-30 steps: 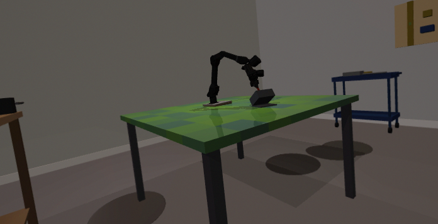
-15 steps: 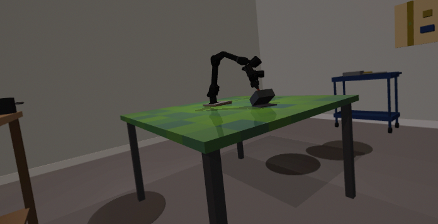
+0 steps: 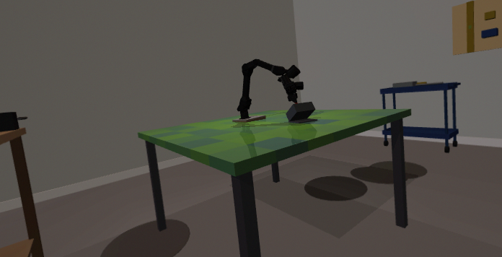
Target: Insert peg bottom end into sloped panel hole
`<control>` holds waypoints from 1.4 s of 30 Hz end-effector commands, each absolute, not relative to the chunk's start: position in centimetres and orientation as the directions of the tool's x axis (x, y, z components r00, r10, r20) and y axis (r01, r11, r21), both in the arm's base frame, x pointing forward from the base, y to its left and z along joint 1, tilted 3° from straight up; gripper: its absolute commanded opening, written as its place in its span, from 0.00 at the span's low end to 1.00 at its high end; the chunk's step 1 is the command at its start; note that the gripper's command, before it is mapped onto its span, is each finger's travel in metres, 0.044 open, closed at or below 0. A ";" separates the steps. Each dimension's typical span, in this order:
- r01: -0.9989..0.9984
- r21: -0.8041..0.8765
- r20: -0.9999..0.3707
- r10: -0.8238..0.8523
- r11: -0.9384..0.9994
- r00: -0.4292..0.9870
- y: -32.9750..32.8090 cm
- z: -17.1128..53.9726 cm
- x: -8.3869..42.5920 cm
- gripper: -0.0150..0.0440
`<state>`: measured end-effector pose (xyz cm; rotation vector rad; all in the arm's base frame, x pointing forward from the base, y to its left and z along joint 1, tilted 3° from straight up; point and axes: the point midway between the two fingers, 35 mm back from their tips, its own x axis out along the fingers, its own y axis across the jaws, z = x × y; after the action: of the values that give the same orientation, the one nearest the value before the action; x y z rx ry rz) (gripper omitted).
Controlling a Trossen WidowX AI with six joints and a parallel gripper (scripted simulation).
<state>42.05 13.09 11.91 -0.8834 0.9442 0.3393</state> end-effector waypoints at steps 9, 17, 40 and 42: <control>-0.611 -0.502 -0.818 -0.108 0.612 0.565 13.1 11.3 42.4 0.25; -0.611 -0.503 -0.818 -0.108 0.612 0.565 13.1 11.0 42.6 0.25; -0.605 -0.505 -0.816 -0.112 0.615 0.567 12.9 10.5 42.9 0.25; -0.605 -0.505 -0.816 -0.112 0.615 0.567 12.9 10.5 42.9 0.25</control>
<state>42.90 12.94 10.45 -0.8840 0.9450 0.3392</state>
